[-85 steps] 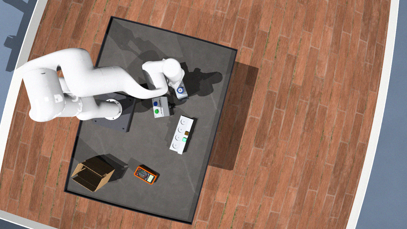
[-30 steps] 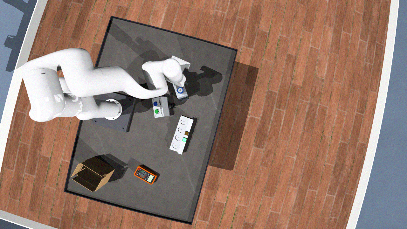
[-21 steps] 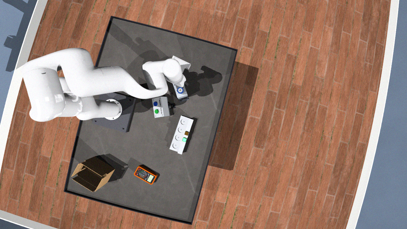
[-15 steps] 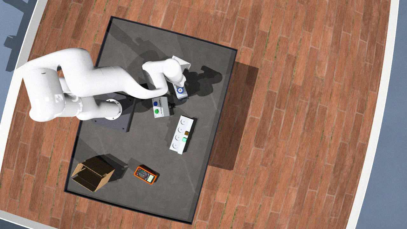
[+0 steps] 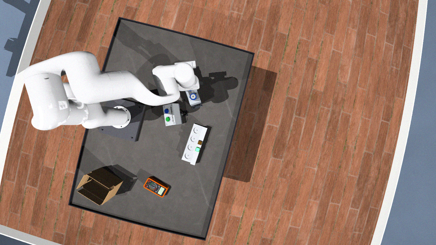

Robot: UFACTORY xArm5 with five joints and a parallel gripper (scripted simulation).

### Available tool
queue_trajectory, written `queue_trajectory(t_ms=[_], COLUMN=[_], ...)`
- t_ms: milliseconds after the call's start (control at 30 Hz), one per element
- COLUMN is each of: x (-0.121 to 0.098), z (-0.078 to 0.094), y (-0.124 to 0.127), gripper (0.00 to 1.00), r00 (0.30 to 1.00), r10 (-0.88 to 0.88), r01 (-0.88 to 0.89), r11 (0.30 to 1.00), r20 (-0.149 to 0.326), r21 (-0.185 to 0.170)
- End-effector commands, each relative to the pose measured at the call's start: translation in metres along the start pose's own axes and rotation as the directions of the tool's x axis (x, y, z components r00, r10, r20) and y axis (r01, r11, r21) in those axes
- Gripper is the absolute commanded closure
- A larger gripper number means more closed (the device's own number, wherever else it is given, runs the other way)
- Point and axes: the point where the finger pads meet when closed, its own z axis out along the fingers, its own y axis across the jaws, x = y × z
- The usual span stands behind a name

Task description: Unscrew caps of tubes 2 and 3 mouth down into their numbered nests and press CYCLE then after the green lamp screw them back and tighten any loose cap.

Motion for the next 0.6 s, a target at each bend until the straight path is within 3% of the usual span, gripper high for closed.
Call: queue_trajectory(t_ms=[0,300,367,433,567], x=[0.0002,0.0002,0.0002,0.0002,0.0002], z=[-0.0012,-0.0012,-0.0012,-0.0012,-0.0012], y=[0.0011,0.0011,0.0011,0.0011,0.0011], gripper=[0.54,0.54,0.54,0.54,0.54], r00=[0.961,0.763,0.763,0.637,0.618], r10=[-0.275,-0.647,-0.647,-0.771,-0.786], r01=[0.275,0.647,0.647,0.771,0.786], r11=[0.961,0.763,0.763,0.637,0.618], r20=[0.012,0.013,0.013,0.013,0.013], r21=[-0.004,0.001,0.001,0.003,0.004])
